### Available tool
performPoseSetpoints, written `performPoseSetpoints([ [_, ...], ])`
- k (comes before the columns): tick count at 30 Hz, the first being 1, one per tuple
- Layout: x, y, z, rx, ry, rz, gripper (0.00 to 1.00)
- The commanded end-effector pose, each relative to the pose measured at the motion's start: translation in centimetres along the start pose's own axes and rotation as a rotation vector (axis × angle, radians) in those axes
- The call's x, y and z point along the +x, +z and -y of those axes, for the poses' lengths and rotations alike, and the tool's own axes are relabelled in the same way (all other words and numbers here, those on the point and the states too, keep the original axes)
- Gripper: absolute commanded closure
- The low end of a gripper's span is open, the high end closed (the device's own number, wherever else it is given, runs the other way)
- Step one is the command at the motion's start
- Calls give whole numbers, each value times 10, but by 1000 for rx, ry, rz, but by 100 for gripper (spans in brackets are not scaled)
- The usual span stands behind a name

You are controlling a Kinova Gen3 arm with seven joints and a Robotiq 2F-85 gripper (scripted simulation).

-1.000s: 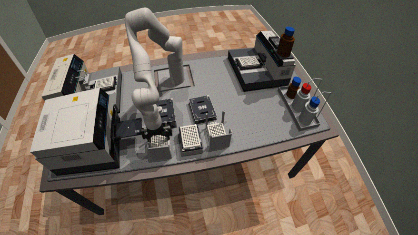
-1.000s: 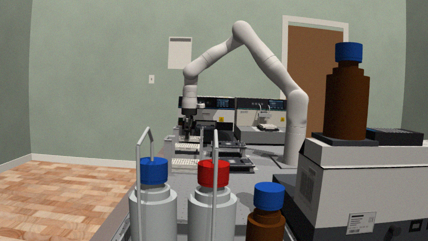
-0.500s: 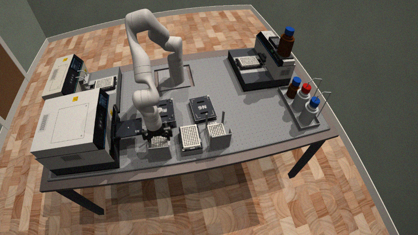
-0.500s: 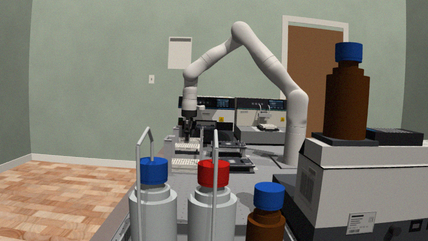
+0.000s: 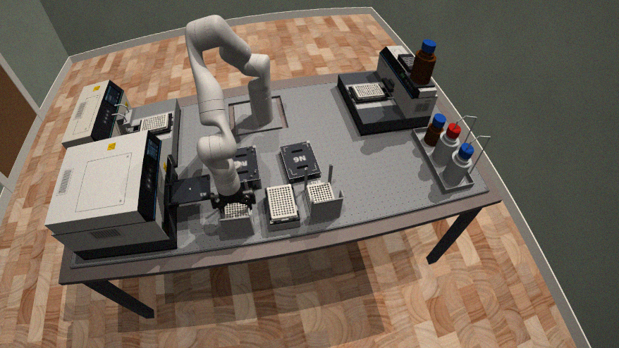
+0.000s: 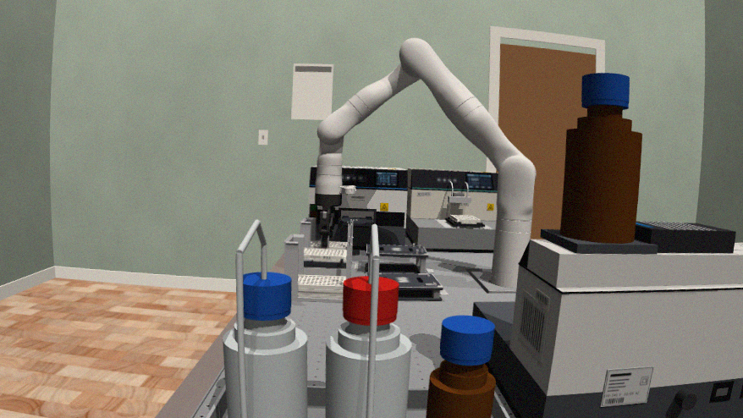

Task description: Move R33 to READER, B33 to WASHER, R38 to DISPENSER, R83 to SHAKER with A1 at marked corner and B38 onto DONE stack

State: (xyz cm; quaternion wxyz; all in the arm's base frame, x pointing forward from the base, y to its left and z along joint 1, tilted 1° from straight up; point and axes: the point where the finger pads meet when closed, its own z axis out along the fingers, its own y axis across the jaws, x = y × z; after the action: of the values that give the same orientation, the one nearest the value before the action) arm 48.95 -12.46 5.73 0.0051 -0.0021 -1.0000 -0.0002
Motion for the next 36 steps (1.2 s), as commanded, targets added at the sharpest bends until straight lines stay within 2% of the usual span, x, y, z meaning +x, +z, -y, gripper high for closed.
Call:
performPoseSetpoints([
  [1, 1, 4, 1, 7, -2, -2, 6],
  [20, 1, 16, 1, 6, -2, -2, 6],
  [36, 1, 14, 0, 2, -1, -2, 6],
])
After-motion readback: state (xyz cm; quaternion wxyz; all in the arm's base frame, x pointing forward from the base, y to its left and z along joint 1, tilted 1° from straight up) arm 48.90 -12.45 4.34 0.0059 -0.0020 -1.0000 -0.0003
